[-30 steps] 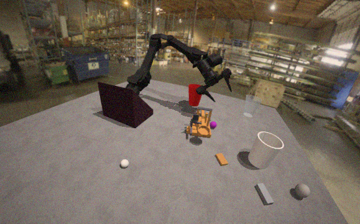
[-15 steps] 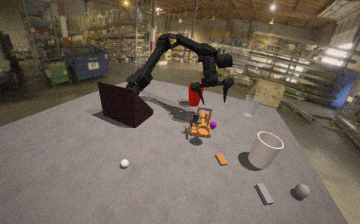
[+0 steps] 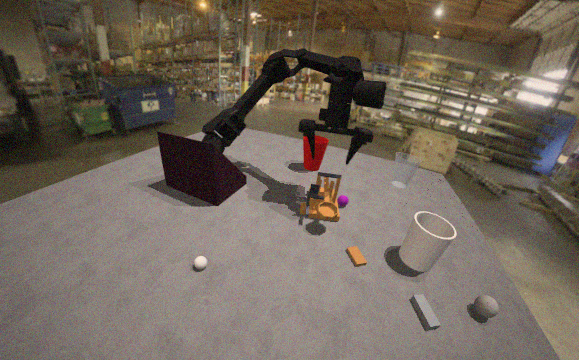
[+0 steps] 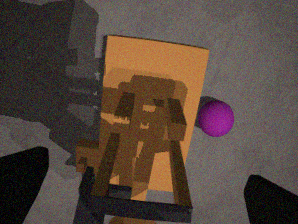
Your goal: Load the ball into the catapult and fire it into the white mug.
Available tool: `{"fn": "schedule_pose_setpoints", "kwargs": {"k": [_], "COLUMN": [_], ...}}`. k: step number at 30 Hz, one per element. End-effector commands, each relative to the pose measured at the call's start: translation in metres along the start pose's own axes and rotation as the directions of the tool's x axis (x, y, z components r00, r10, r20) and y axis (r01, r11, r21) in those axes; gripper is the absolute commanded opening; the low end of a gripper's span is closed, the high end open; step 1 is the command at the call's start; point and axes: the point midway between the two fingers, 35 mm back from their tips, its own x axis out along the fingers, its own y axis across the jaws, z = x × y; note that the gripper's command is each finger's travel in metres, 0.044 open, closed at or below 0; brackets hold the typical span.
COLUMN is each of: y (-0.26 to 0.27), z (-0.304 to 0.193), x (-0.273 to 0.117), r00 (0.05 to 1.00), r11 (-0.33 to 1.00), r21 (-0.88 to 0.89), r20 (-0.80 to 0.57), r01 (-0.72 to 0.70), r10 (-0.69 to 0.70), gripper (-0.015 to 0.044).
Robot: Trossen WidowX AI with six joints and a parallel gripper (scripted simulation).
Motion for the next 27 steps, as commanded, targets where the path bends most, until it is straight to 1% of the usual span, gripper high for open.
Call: {"fn": "schedule_pose_setpoints", "kwargs": {"k": [1, 6, 9, 11, 17, 27], "y": [0.002, 0.002, 0.000, 0.001, 0.001, 0.000], "z": [0.000, 0.000, 0.002, 0.004, 0.004, 0.004], "x": [-0.006, -0.004, 0.030, 0.040, 0.043, 0.059], "r00": [0.997, 0.997, 0.997, 0.996, 0.996, 0.997], "r11": [1.000, 1.000, 1.000, 1.000, 1.000, 1.000], "r21": [-0.013, -0.013, -0.013, -0.013, -0.013, -0.013], "r20": [0.082, 0.082, 0.083, 0.084, 0.084, 0.083], "r01": [-0.004, -0.004, -0.003, -0.003, -0.002, -0.002], "r10": [0.005, 0.005, 0.004, 0.004, 0.004, 0.003], "gripper": [0.0440, 0.0440, 0.0440, 0.0440, 0.0440, 0.0440]}}
